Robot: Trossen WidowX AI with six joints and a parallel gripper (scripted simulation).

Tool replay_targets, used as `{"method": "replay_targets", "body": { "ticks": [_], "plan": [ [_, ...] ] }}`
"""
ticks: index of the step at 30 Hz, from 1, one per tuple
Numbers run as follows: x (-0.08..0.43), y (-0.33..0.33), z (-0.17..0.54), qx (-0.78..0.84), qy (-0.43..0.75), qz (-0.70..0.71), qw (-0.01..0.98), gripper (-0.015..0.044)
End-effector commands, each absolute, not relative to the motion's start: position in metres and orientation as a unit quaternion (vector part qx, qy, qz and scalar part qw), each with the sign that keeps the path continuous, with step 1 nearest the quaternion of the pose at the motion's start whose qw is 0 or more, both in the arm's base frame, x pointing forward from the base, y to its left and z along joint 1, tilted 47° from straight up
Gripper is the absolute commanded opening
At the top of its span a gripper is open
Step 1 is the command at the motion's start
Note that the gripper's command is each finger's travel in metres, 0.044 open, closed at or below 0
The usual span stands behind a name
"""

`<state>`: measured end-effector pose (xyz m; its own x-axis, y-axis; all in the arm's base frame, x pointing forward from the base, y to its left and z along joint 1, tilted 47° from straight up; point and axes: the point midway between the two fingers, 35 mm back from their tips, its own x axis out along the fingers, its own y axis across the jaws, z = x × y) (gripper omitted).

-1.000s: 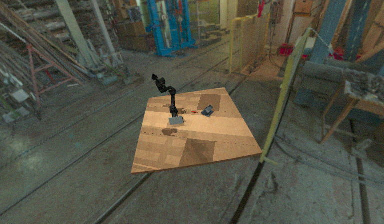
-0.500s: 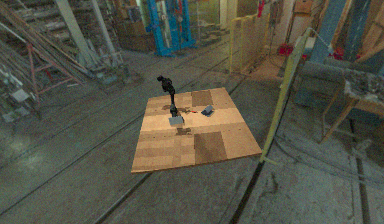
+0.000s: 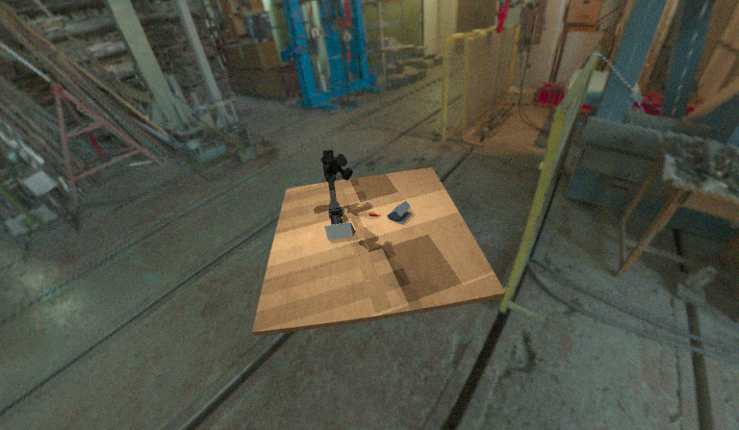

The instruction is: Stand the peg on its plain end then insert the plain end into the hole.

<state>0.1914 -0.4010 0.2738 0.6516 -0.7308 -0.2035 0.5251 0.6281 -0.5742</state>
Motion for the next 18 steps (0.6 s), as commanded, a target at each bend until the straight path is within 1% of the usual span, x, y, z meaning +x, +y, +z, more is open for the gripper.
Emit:
{"method": "replay_targets", "body": {
  "ticks": [1,10,18],
  "plan": [
    [0.221,-0.384,0.256,-0.195,0.223,-0.309,0.904,0.0440],
    [0.277,-0.335,0.216,-0.098,0.257,-0.201,0.940,0.0440],
    [0.315,-0.278,0.183,-0.013,0.300,-0.102,0.948,0.0440]
  ]
}}
